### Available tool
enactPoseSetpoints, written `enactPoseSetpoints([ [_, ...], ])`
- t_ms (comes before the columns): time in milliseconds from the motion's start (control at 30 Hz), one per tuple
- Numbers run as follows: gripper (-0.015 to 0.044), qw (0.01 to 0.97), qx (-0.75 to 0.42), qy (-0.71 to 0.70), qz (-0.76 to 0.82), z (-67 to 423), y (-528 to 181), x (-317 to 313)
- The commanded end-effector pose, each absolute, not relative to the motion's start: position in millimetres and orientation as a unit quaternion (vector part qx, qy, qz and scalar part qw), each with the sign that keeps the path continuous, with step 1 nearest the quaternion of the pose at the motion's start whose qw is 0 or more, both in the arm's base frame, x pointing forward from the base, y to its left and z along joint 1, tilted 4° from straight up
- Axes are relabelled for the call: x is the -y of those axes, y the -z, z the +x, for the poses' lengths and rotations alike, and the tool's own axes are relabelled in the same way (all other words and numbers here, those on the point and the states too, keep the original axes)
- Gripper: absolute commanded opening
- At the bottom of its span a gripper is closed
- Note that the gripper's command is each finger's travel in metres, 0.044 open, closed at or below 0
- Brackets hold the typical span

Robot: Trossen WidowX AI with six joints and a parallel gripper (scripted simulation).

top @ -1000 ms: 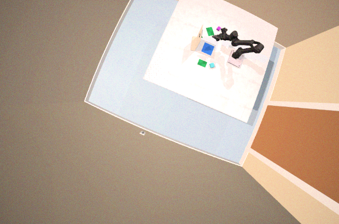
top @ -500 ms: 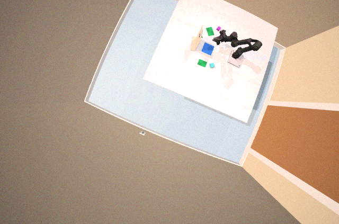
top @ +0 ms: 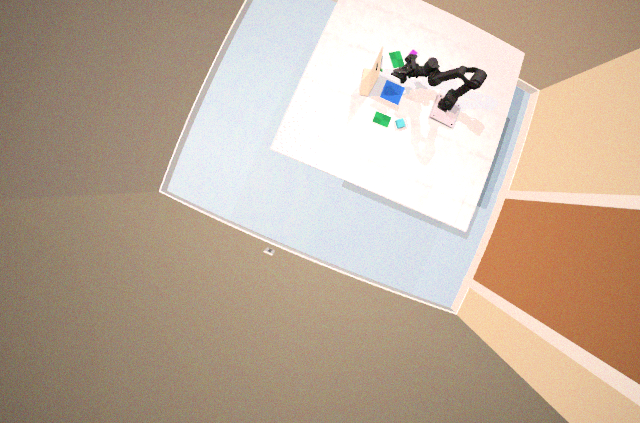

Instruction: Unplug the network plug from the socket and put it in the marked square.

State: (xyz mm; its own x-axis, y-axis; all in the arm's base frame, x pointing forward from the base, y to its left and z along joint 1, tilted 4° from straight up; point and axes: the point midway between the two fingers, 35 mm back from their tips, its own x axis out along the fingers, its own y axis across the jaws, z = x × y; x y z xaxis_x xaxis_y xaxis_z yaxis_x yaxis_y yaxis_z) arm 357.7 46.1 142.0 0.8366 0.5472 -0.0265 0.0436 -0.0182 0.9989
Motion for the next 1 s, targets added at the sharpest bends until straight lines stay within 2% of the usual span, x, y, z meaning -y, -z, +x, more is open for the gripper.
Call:
enactPoseSetpoints([
  [0, 0.0156, 0.667, -0.212, -0.188, 0.689, 363.5, -142.0, -47.4],
  [967, 0.0156, 0.667, -0.211, -0.189, 0.689, 408.0, -142.2, -61.1],
])
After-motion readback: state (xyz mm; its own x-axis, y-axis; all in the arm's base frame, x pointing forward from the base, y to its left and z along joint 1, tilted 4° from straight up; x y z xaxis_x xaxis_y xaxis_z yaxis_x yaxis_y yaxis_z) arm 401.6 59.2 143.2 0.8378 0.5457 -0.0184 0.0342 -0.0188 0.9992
